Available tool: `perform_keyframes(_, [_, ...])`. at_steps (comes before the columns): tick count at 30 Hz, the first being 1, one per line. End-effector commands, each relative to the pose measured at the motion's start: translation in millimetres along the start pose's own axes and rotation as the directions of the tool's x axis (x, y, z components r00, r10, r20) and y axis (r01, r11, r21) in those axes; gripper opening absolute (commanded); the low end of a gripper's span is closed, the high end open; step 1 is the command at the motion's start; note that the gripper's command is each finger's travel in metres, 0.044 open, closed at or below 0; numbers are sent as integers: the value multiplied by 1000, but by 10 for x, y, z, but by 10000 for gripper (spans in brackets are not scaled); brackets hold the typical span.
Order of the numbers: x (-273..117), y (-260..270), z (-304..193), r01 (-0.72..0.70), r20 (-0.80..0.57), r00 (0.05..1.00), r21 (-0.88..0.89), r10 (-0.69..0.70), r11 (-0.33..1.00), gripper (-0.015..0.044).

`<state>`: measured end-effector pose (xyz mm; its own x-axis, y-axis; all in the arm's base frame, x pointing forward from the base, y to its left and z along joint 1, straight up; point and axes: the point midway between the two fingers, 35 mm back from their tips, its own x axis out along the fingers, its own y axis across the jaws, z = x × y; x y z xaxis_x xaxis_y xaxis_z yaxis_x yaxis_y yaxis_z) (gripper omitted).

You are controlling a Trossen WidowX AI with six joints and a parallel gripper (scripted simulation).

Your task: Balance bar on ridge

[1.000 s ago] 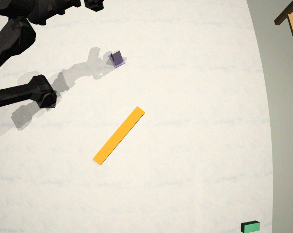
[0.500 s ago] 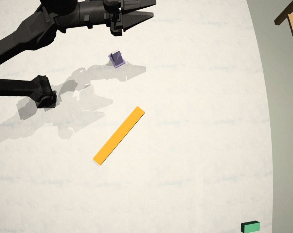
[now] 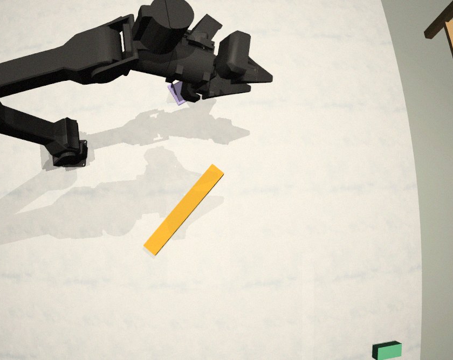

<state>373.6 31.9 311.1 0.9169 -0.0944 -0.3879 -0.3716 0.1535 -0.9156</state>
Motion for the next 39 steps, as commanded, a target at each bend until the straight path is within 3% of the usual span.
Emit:
perform_keyframes(1, [133,164,-169,-95,-43,994,18,96,995,315])
perform_keyframes(11, [371,672,-686,-357,-152,917,98,369,929,315])
perform_keyframes(22, [388,1225,-1228,-591,-203,739,264,643,762,315])
perform_keyframes(36, [117,1823,-1754,-741,-121,430,519,895,426,315])
perform_keyframes(39, [98,1847,-1773,-744,-113,414,531,903,407,315])
